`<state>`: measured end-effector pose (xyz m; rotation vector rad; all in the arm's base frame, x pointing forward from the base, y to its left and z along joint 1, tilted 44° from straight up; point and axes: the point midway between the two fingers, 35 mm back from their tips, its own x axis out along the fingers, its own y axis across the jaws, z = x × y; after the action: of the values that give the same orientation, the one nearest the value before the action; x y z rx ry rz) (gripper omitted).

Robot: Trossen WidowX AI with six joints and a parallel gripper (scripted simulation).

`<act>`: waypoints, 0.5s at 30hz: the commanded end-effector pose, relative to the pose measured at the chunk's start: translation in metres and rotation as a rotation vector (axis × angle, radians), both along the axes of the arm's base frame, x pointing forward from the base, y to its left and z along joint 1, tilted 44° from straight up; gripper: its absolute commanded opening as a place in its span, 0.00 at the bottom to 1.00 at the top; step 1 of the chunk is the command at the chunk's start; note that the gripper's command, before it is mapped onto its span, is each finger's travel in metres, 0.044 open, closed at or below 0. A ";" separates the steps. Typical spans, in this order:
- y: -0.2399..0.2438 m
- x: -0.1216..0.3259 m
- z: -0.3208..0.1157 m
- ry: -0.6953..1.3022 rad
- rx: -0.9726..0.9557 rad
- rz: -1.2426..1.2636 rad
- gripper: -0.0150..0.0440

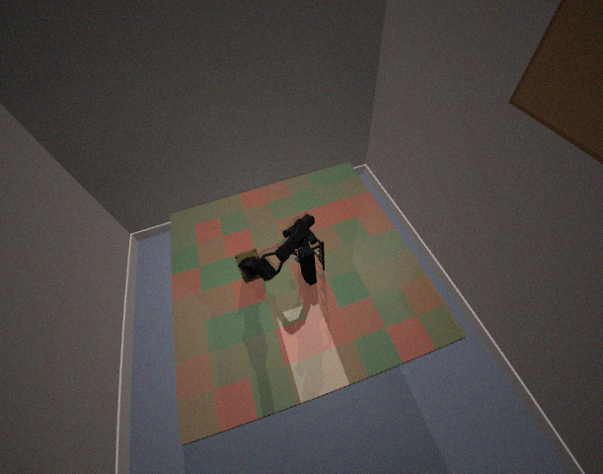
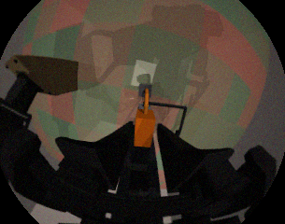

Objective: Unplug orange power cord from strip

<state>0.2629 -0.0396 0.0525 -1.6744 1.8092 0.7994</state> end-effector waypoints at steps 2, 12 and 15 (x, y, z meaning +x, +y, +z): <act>-0.004 -0.002 -0.003 0.006 -0.006 0.004 0.53; -0.002 -0.001 -0.001 0.001 0.000 -0.001 0.29; -0.002 -0.001 -0.001 0.001 0.000 -0.001 0.26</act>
<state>0.2620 -0.0413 0.0509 -1.6743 1.8112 0.8029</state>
